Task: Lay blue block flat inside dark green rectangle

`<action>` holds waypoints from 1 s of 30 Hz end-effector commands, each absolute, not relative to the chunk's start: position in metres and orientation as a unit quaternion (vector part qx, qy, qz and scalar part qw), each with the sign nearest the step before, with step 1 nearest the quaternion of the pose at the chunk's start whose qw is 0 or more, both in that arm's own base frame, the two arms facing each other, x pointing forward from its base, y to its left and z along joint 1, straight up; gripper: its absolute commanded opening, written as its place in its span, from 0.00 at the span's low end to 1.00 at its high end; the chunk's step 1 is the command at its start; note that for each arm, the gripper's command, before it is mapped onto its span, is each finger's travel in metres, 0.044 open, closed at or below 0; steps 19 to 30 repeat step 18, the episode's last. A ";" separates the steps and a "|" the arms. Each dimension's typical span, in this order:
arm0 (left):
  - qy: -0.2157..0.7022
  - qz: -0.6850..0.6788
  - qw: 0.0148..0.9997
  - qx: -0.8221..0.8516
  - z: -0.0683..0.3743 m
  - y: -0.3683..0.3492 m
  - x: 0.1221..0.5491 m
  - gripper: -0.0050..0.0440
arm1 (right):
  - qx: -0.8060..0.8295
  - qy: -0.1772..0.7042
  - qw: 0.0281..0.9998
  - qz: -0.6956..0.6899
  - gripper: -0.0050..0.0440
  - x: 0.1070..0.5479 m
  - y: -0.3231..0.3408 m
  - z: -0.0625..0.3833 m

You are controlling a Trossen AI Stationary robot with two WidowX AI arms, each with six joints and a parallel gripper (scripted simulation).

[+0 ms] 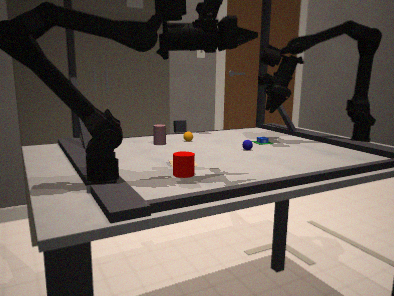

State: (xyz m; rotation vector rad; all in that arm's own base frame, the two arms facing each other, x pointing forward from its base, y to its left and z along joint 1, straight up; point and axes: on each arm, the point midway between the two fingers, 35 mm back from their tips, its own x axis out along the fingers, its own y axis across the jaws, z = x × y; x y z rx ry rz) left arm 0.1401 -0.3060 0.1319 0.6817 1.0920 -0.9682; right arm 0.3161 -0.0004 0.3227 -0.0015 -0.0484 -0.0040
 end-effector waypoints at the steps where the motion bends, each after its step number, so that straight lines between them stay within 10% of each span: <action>1: 0.476 -0.438 0.704 0.295 0.143 -0.306 0.140 1.00 | 0.000 -0.033 0.999 0.000 0.51 0.314 0.000 0.330; 30: 0.477 -0.438 0.702 0.297 0.143 -0.308 0.141 1.00 | 0.000 -0.033 0.999 0.000 0.51 0.314 0.000 0.330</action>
